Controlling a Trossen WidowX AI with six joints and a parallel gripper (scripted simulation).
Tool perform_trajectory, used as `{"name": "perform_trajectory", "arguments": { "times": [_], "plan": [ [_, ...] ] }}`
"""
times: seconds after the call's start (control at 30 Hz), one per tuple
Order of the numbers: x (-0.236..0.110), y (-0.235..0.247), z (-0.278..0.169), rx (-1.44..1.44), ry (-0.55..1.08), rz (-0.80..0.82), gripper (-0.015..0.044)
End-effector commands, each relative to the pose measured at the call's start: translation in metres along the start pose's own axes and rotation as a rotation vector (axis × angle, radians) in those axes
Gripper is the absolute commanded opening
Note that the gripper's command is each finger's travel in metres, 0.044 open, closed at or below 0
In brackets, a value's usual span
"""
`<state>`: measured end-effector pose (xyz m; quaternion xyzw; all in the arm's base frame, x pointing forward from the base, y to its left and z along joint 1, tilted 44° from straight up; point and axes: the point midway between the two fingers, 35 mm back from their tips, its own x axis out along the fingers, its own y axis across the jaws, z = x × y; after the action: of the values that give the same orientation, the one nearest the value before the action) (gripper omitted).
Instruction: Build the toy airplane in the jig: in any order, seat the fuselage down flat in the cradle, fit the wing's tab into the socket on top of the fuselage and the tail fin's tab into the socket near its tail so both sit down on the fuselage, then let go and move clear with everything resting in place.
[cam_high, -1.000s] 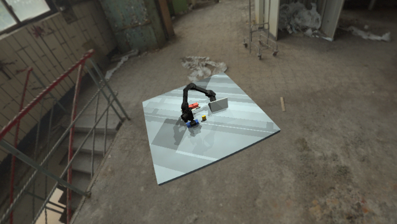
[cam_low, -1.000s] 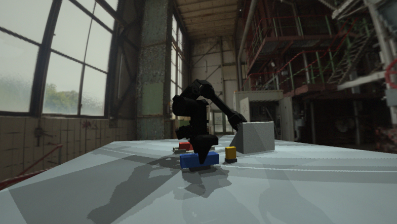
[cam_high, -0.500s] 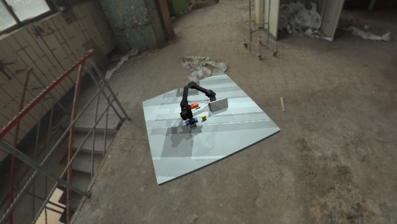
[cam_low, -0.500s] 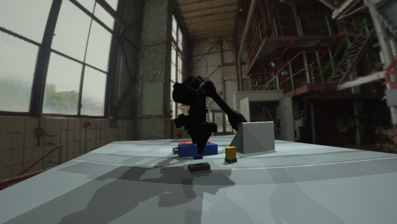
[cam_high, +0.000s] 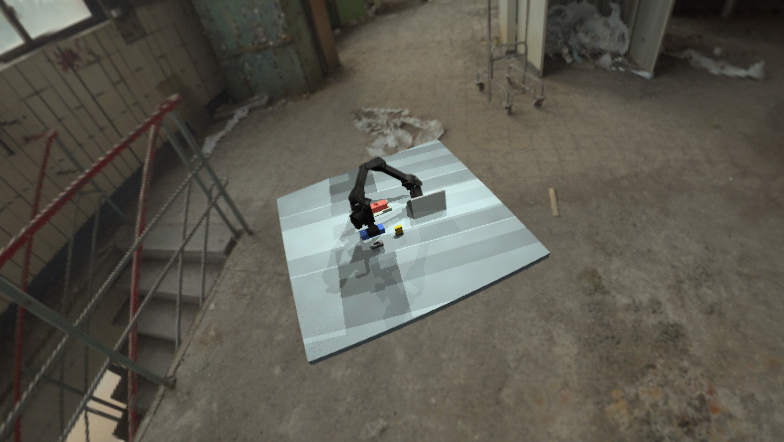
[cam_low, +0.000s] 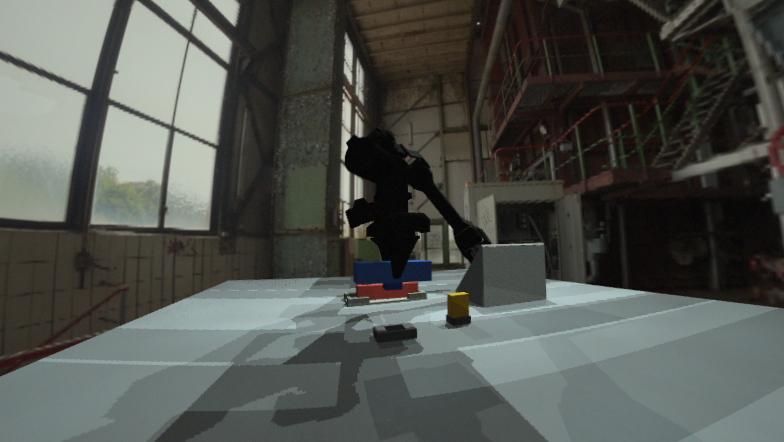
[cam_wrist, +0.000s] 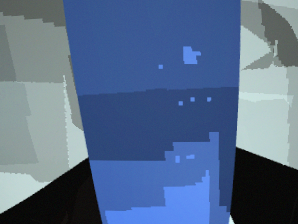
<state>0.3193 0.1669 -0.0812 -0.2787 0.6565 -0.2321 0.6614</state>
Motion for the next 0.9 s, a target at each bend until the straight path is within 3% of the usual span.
{"name": "perform_trajectory", "arguments": {
  "times": [0.0,0.37,0.87],
  "plan": [
    [-0.014,0.001,0.0,0.005,0.0,0.006,0.0],
    [-0.044,-0.003,-0.005,0.004,0.013,-0.008,0.0],
    [-0.046,-0.044,0.0,-0.2,0.012,0.003,0.0]
  ]
}}
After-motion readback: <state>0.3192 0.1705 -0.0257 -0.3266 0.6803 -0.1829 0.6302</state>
